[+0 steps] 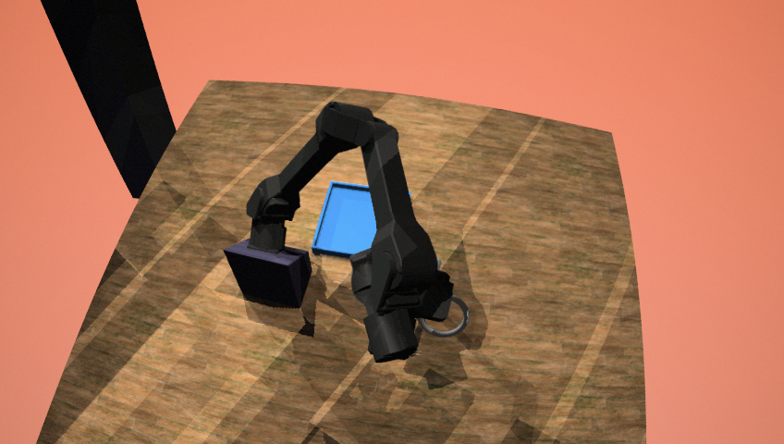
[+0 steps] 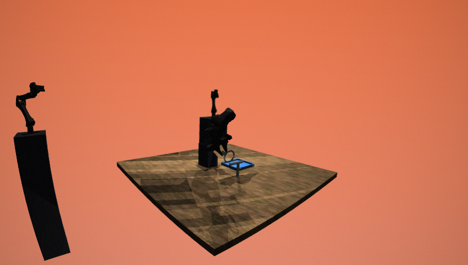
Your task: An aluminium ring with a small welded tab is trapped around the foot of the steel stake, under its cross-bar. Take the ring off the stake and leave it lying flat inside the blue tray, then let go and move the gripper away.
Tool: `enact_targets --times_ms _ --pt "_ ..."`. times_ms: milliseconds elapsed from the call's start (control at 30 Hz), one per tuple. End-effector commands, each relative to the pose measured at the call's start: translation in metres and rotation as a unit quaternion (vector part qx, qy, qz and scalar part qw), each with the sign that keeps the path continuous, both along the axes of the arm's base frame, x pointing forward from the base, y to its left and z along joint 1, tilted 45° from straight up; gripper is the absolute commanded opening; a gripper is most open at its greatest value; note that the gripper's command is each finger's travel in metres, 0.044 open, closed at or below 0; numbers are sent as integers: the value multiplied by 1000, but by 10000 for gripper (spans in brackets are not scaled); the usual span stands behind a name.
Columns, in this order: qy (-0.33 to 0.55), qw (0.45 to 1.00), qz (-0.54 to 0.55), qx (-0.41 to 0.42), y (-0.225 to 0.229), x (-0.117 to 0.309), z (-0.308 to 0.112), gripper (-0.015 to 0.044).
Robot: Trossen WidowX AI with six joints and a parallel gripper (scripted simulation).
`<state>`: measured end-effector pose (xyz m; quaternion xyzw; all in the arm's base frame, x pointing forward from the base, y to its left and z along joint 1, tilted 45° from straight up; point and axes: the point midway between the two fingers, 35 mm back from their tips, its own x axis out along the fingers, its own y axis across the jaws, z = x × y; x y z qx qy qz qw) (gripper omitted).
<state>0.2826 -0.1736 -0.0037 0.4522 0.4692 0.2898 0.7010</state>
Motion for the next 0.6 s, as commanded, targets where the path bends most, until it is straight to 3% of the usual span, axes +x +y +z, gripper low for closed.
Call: enact_targets --times_ms 0,567 --pt "0 1000 -1 1 -2 8 0 0" --pt "-1 1000 -1 2 -5 36 1 0"
